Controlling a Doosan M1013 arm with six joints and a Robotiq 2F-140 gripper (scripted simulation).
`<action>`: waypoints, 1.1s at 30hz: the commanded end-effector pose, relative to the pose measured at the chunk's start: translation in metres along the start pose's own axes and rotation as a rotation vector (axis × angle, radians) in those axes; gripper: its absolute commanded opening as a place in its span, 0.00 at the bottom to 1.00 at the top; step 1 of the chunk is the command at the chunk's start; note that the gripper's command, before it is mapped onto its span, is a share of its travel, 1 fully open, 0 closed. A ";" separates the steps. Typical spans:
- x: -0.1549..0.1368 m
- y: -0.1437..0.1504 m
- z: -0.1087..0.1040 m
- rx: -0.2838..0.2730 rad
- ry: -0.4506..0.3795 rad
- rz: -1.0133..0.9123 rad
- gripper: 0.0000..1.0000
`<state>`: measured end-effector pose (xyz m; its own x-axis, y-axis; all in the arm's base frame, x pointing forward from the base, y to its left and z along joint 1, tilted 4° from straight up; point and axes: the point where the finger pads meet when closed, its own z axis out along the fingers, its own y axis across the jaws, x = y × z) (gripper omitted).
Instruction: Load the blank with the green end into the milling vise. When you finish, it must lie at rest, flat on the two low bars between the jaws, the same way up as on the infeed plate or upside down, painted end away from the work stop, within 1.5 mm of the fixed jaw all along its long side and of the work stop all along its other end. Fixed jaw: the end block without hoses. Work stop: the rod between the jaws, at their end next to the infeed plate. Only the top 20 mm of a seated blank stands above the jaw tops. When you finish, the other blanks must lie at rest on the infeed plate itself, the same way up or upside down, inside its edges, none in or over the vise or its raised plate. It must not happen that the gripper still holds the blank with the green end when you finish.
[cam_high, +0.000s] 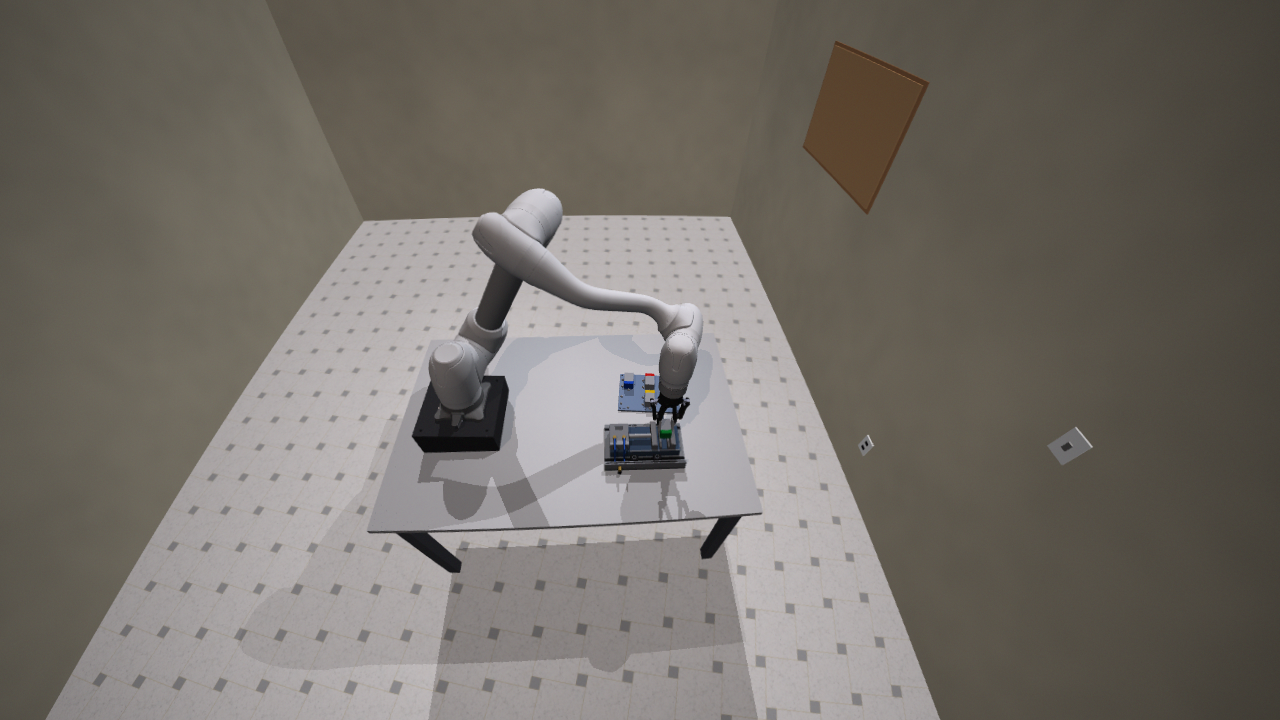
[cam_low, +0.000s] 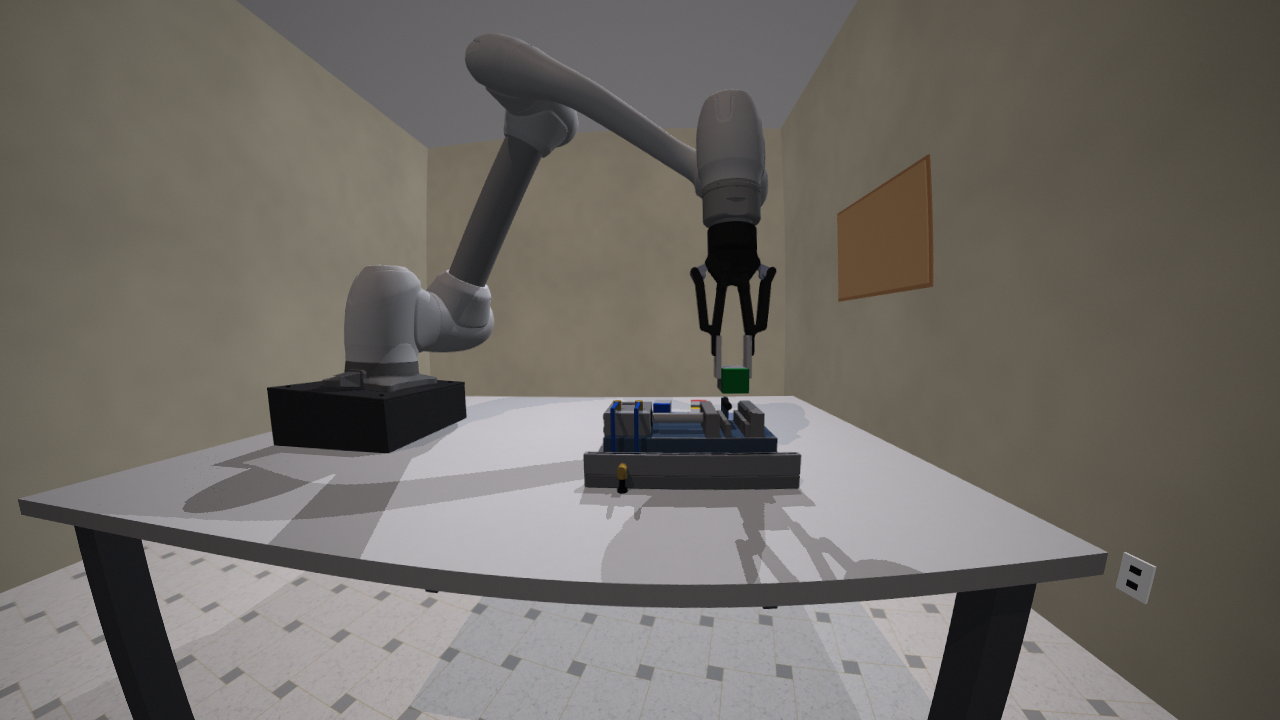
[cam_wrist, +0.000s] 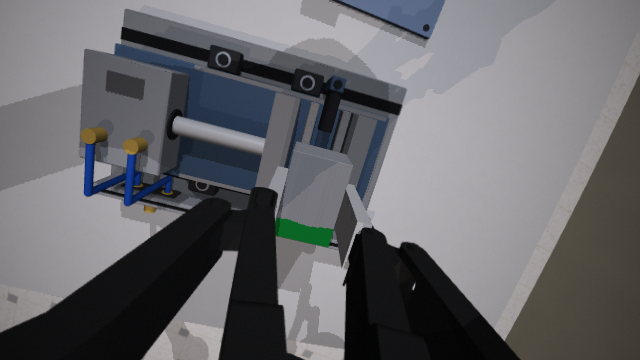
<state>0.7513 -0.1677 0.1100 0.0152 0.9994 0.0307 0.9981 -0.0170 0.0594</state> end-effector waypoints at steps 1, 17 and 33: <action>0.000 0.000 0.000 0.000 0.000 0.000 0.00; 0.002 -0.001 0.000 0.000 0.000 0.000 0.00; 0.003 -0.001 0.004 0.000 0.000 0.000 0.00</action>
<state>0.7500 -0.1650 0.1082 0.0152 0.9994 0.0307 0.9981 -0.0170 0.0594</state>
